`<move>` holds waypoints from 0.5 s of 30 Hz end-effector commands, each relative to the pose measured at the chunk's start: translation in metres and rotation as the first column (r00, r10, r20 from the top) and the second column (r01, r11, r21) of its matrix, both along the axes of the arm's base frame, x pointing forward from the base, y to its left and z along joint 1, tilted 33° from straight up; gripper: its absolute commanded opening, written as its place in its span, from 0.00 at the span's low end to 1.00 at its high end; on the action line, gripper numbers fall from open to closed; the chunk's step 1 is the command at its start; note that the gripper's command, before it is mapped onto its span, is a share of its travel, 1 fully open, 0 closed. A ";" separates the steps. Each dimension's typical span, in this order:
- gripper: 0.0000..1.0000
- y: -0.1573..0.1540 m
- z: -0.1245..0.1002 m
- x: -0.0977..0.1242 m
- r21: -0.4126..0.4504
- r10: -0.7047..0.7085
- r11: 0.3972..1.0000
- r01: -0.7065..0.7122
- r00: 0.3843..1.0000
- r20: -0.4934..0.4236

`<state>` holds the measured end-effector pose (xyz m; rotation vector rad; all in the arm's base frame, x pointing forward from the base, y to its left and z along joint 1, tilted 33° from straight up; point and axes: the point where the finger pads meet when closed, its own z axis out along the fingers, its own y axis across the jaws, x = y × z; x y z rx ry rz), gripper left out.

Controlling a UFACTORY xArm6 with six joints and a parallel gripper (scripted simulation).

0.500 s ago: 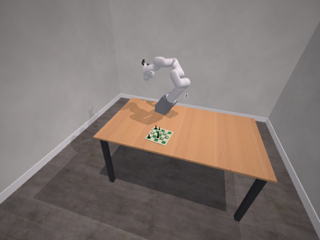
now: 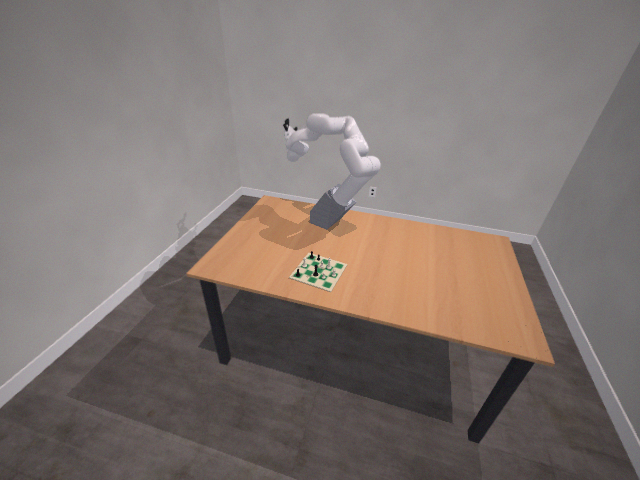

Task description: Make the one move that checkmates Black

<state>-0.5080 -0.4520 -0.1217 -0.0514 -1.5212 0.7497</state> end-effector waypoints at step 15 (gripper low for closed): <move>1.00 -0.056 0.025 0.045 -0.006 0.042 0.999 -0.042 0.999 -0.031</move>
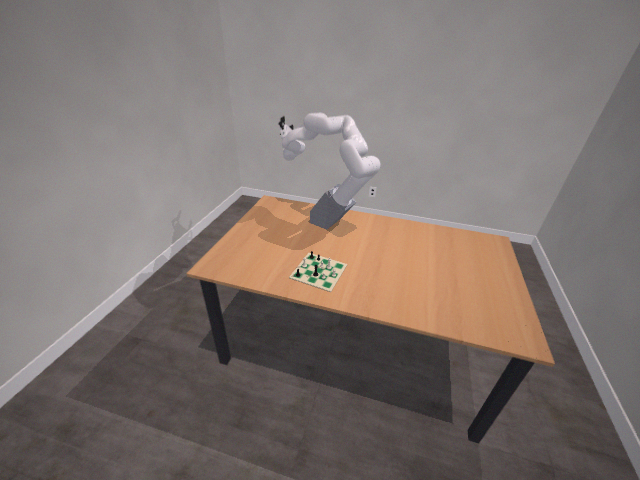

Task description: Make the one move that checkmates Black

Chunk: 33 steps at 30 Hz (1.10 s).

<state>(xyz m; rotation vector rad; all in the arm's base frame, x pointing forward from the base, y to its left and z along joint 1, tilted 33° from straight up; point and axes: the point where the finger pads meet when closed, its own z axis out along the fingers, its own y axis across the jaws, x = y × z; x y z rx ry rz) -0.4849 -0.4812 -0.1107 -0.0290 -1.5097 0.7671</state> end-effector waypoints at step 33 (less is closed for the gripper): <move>1.00 -0.189 0.108 0.325 -0.025 0.212 0.976 -0.214 0.975 -0.066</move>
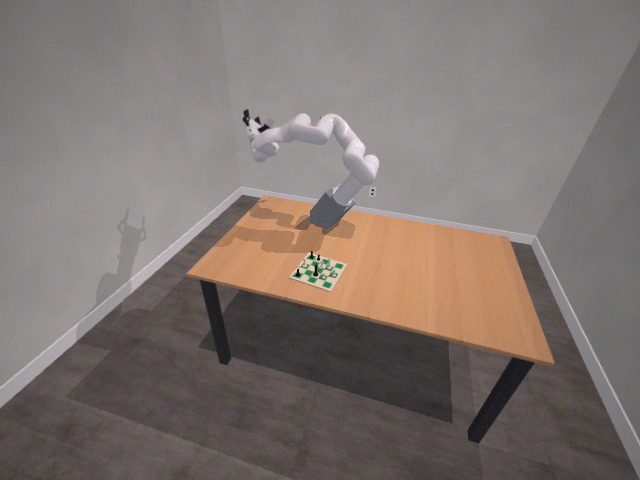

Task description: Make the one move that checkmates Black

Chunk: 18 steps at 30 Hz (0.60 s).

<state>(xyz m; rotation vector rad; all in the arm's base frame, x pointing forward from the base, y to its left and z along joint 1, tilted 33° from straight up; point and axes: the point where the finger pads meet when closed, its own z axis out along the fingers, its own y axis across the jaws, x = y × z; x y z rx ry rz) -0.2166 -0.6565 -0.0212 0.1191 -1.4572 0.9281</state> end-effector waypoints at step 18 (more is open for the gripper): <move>1.00 -0.021 0.053 0.222 0.000 0.128 0.992 -0.128 0.992 0.021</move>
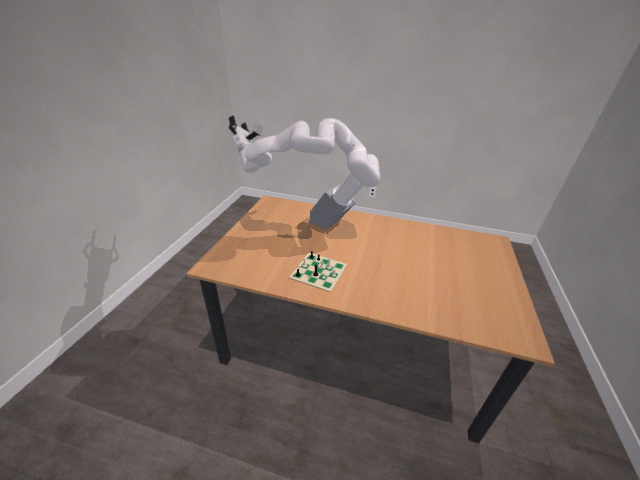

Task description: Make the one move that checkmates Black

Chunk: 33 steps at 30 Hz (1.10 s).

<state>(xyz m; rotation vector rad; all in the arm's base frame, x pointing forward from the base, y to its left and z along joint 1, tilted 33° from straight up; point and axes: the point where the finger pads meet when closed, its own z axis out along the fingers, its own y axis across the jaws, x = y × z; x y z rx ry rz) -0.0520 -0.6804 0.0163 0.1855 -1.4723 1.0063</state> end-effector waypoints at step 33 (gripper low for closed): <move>1.00 0.136 0.070 0.379 0.096 0.246 0.962 -0.255 0.964 0.101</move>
